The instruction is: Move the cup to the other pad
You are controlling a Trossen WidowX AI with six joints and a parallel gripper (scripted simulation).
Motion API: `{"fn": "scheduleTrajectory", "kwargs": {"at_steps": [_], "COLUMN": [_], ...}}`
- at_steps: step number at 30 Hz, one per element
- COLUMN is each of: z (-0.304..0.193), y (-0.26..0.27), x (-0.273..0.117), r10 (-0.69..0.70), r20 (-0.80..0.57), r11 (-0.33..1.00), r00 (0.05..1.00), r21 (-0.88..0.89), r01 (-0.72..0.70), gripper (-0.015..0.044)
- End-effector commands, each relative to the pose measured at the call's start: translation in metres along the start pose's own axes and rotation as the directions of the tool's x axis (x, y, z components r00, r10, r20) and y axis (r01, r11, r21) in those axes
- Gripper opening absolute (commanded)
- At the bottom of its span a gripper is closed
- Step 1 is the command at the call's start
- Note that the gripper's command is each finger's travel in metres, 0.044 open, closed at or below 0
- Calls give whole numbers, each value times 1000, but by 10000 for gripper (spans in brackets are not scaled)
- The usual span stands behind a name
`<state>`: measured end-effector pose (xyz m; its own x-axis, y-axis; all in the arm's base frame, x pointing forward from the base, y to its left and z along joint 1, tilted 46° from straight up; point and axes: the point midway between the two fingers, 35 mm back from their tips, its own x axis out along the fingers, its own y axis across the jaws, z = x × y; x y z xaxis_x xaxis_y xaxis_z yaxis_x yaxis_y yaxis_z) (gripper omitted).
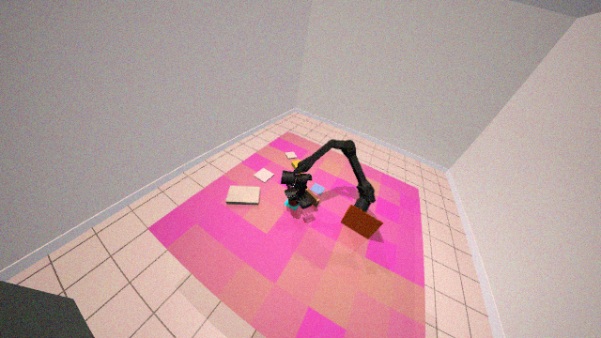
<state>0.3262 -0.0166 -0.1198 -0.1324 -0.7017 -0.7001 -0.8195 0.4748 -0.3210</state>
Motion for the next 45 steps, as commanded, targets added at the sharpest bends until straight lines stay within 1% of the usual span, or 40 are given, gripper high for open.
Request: {"fn": "scheduleTrajectory", "kwargs": {"at_steps": [1, 8, 13, 21, 45], "z": [0, 0, 0, 0, 1], "y": [0, 0, 0, 0, 0], "x": [0, 0, 0, -5, -50], "r10": [0, 0, 0, 0, -1], "r20": [1, 1, 1, 1, 0], "r11": [1000, 1000, 1000, 1000, 1000], "r00": [1000, 1000, 1000, 1000, 1000], "r21": [1, 1, 1, 0, -4], "r01": [0, 0, 0, 0, 1], "gripper": [0, 0, 128, 128, 128]}}
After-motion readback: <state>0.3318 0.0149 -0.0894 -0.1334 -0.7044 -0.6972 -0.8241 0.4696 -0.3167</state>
